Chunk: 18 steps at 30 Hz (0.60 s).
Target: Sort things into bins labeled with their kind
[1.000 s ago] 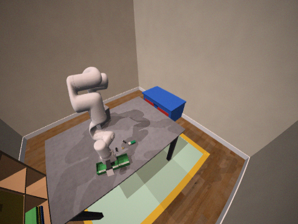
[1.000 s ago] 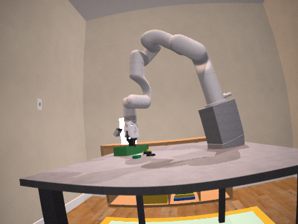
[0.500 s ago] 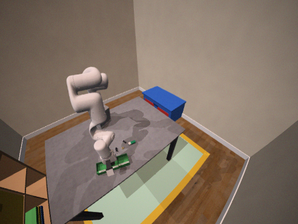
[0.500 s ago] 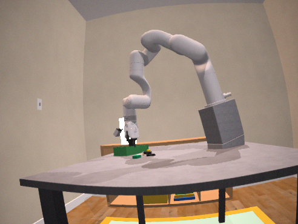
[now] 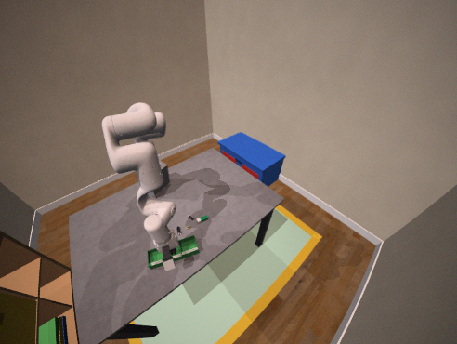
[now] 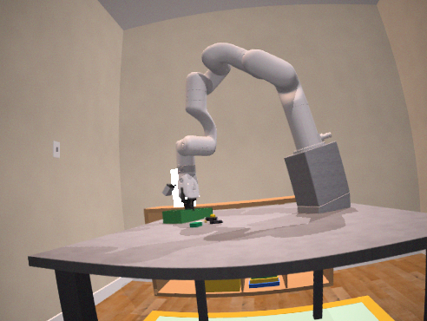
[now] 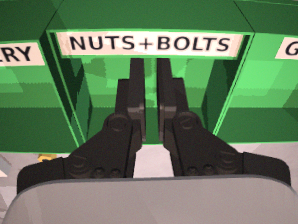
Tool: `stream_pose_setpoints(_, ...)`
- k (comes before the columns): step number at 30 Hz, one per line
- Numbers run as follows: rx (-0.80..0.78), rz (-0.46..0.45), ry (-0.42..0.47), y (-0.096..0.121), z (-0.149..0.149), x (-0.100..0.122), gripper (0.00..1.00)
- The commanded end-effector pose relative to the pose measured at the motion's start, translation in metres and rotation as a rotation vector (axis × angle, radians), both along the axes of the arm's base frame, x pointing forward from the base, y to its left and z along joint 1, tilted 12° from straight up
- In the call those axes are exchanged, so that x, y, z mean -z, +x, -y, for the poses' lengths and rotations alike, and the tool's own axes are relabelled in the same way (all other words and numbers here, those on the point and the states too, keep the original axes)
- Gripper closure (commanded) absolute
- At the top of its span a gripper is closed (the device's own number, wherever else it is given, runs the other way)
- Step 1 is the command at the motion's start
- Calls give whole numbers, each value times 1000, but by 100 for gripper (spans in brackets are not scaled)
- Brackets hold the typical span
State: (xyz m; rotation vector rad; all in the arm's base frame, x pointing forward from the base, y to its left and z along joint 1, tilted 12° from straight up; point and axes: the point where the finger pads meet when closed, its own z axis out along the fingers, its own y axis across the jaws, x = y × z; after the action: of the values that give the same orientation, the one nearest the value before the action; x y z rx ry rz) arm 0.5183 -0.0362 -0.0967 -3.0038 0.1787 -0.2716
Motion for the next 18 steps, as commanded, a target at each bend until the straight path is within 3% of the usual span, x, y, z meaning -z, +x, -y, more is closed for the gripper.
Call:
stream_pose_setpoints(1,1,4,-1,1,1,-1,93)
stream_pose_setpoints(18,1,4,-1,0,2,-11,93)
